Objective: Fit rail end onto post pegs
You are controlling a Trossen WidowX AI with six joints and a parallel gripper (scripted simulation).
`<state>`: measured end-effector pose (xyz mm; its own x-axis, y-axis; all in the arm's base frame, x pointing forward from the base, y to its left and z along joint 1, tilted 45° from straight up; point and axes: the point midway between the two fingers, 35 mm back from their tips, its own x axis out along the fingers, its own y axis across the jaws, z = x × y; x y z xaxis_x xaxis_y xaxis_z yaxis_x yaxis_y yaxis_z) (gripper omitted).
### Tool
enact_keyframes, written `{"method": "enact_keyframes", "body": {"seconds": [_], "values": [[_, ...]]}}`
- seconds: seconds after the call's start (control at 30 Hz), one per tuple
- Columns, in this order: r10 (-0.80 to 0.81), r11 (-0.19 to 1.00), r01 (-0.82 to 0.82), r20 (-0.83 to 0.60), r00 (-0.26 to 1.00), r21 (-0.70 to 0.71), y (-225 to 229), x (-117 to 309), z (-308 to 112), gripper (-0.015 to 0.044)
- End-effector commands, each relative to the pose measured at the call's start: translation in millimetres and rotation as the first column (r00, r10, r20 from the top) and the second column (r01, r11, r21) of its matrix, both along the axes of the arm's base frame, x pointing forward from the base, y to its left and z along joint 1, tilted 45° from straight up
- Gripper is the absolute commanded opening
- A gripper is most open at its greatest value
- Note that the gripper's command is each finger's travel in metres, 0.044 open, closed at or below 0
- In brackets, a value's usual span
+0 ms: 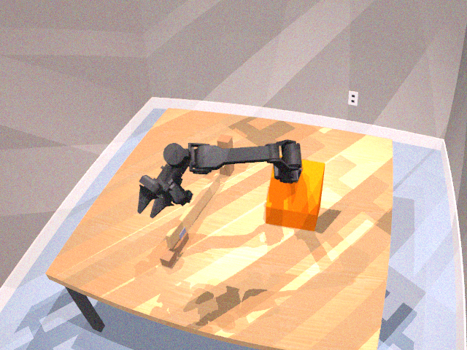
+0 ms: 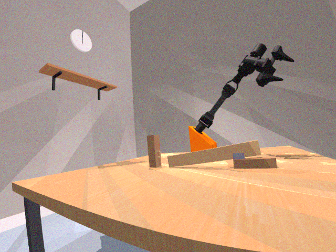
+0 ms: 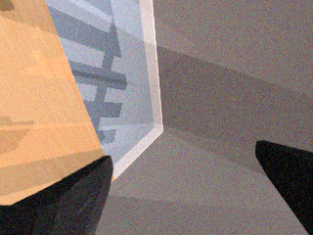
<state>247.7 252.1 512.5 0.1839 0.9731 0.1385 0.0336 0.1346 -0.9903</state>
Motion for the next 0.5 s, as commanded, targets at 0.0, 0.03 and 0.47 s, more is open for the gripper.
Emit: {"method": "enact_keyframes", "body": {"seconds": [0.0,0.03,0.47], "values": [[-0.047,0.998,0.043,-0.083,0.995,-0.056,2,29,-34,0.044],[-0.059,0.996,0.051,-0.107,0.992,-0.075,3,37,-46,0.044],[-0.252,0.938,0.099,-0.458,0.852,-0.333,-13,125,-214,0.044]]}}
